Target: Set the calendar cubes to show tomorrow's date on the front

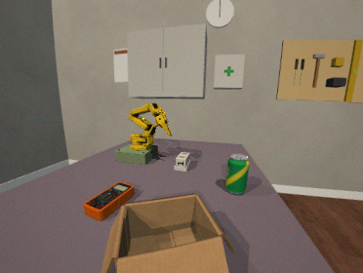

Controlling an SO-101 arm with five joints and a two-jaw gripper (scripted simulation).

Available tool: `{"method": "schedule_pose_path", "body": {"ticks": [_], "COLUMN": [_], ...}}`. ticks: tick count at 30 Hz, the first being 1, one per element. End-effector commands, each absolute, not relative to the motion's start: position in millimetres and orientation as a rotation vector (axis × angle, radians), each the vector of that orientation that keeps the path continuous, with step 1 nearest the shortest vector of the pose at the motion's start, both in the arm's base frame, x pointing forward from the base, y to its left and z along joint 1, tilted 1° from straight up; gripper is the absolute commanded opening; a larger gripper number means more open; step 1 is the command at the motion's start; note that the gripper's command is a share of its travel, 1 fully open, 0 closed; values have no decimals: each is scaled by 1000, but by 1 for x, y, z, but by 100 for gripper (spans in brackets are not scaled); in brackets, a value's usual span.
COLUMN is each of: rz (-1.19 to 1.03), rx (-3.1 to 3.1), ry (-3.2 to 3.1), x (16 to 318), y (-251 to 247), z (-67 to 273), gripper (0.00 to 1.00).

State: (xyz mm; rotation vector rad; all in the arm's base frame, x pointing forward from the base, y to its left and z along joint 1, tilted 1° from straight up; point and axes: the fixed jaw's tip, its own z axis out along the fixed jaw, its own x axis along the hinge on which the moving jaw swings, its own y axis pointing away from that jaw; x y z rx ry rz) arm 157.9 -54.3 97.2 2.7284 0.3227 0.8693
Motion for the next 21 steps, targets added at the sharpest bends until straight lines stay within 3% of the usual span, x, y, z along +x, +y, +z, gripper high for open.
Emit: {"method": "schedule_pose_path", "body": {"ticks": [1, 21], "rz": [957, 1029], "rx": [2664, 2633], "ry": [316, 267], "x": [157, 158], "y": [-55, -56], "z": [106, 115], "gripper": [34, 35]}}
